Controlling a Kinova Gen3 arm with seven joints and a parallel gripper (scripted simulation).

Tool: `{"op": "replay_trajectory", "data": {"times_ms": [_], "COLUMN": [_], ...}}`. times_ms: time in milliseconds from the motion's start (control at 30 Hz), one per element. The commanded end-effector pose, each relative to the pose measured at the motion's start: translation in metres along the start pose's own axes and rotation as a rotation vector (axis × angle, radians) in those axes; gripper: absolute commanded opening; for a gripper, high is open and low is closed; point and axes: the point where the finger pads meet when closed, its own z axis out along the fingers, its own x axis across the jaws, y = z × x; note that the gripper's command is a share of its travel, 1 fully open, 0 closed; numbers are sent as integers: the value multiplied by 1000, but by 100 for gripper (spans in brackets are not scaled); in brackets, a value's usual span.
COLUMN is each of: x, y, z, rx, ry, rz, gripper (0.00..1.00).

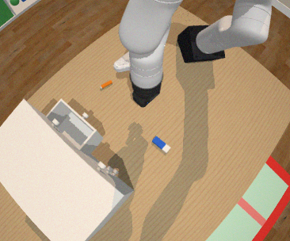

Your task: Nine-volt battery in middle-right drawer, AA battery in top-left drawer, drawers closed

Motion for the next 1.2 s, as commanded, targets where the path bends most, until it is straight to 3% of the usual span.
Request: {"op": "replay_trajectory", "data": {"times_ms": [0,400,800,867,1167], "x": [-1,-12,-43,-43,-62], "y": [0,-3,-14,-14,-28], "z": [0,1,2,2,1], "rx": [0,-13,-30,-30,-11], "ry": [-1,0,-5,-5,-5], "rz": [-6,-235,-918,-918,-1422], "gripper": [51,51,51,51,51]}}
